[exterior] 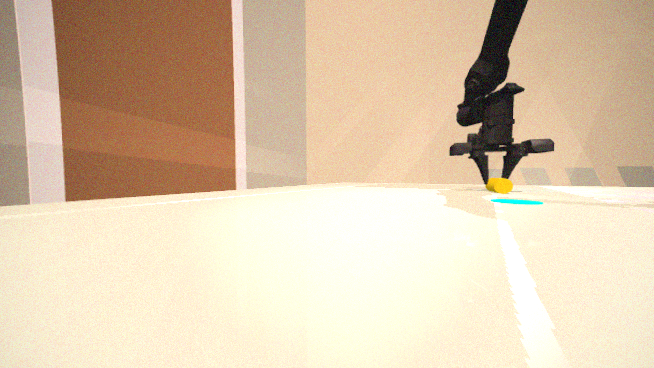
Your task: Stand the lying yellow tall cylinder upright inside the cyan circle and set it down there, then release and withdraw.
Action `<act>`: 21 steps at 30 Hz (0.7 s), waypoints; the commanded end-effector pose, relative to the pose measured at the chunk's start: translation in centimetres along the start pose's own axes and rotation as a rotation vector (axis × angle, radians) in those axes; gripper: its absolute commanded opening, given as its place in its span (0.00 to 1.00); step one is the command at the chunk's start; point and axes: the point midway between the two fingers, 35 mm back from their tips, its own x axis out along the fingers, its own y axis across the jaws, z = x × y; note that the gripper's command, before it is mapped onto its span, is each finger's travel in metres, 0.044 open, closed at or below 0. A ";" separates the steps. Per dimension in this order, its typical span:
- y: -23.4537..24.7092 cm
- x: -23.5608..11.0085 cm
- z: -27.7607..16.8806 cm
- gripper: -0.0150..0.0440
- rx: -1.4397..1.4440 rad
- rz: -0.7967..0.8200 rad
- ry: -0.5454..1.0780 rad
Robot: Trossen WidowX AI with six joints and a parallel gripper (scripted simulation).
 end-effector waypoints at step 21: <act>0.3 -6.9 0.4 0.43 0.009 -0.004 -0.004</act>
